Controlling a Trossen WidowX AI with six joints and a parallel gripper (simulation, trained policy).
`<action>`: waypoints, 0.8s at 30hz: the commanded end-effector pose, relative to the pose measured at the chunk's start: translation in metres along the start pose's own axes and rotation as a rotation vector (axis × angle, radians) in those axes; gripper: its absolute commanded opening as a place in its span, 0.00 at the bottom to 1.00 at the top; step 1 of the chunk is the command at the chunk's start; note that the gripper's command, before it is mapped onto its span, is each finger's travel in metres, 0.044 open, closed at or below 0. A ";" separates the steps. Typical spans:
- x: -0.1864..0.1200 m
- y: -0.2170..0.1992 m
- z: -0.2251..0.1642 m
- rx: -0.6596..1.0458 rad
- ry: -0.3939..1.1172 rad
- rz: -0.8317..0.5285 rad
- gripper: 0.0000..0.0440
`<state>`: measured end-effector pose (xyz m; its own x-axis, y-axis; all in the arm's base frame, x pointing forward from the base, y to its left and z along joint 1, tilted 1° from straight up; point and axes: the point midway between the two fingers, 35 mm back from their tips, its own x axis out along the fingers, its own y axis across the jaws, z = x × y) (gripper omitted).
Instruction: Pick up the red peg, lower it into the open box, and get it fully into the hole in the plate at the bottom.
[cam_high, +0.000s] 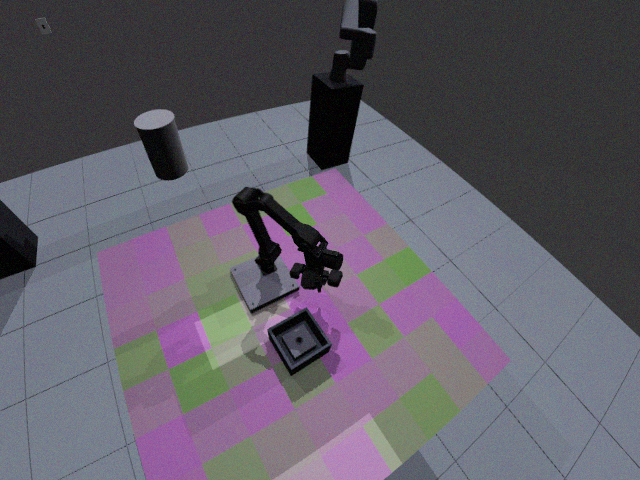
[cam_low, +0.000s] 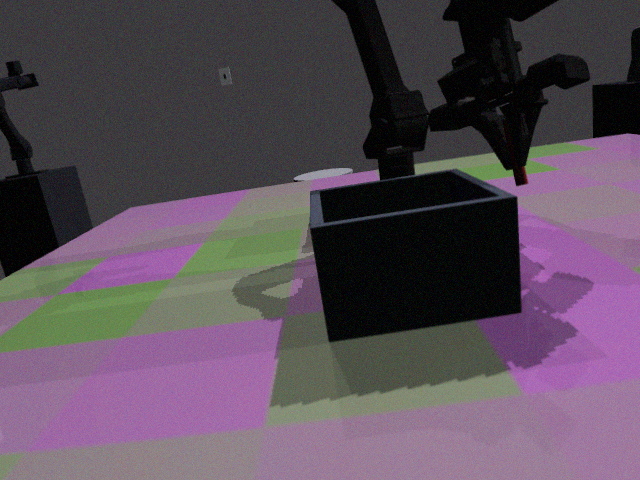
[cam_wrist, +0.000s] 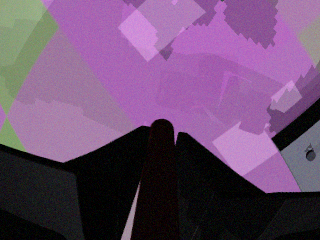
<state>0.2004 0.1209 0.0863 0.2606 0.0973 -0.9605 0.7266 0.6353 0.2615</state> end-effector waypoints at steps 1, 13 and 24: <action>-0.017 0.011 0.015 -0.015 -0.042 0.023 0.00; -0.041 0.025 0.070 0.015 -0.142 0.032 0.00; -0.042 0.024 0.118 0.078 -0.204 0.014 0.00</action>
<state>0.2727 0.0515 0.1414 0.3787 -0.0380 -0.9247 0.7596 0.5836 0.2871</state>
